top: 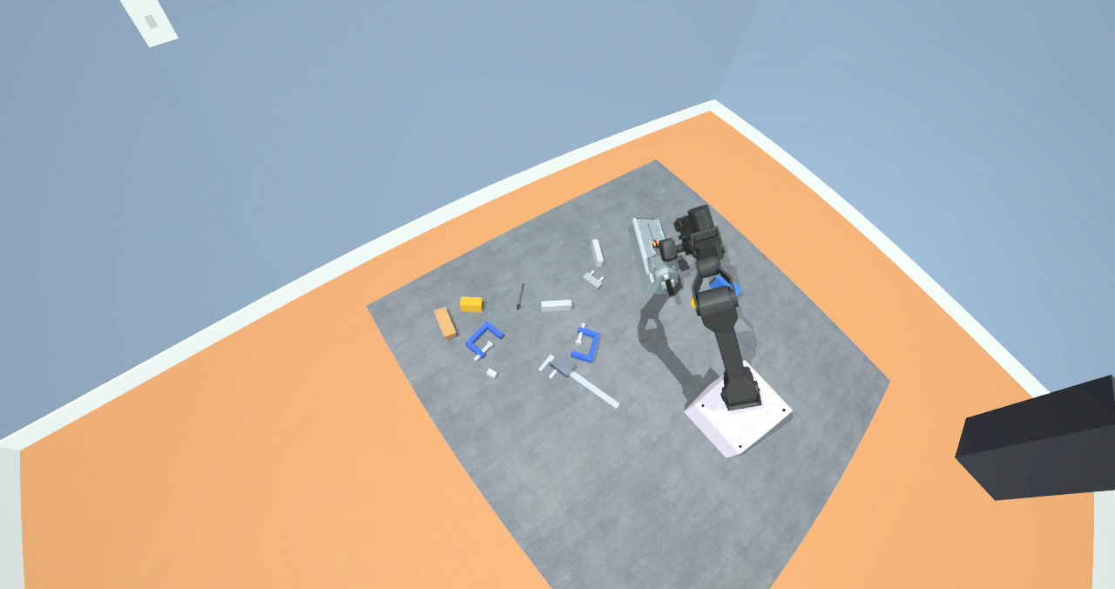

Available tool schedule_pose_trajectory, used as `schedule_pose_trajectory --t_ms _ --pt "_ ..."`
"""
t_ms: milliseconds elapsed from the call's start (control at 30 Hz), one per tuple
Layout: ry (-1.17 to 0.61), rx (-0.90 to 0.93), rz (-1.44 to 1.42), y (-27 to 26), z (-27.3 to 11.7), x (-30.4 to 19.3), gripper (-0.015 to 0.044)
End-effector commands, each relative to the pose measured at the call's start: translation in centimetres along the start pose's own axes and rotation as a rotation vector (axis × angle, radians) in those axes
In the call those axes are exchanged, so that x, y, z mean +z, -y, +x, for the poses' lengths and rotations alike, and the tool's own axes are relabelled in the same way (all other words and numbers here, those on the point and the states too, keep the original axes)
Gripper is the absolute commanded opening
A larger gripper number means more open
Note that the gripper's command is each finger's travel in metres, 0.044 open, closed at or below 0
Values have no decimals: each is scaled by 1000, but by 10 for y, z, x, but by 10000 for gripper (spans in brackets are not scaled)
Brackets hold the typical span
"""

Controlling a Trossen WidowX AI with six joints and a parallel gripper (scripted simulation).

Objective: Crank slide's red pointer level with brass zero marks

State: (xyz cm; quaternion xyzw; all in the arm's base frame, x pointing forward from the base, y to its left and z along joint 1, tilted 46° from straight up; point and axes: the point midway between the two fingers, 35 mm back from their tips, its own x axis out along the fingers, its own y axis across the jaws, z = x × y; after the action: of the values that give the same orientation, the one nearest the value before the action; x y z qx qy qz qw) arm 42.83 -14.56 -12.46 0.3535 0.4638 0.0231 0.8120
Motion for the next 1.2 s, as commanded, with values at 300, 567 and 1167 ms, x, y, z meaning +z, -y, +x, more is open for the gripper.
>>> schedule_pose_trajectory --t_ms 300,567,1167 --pt "6 -3 4 1 0 0 440" --pt "6 -2 -1 6 -38 31 440" --pt "47 -60 143 -41 -80 -7 440"
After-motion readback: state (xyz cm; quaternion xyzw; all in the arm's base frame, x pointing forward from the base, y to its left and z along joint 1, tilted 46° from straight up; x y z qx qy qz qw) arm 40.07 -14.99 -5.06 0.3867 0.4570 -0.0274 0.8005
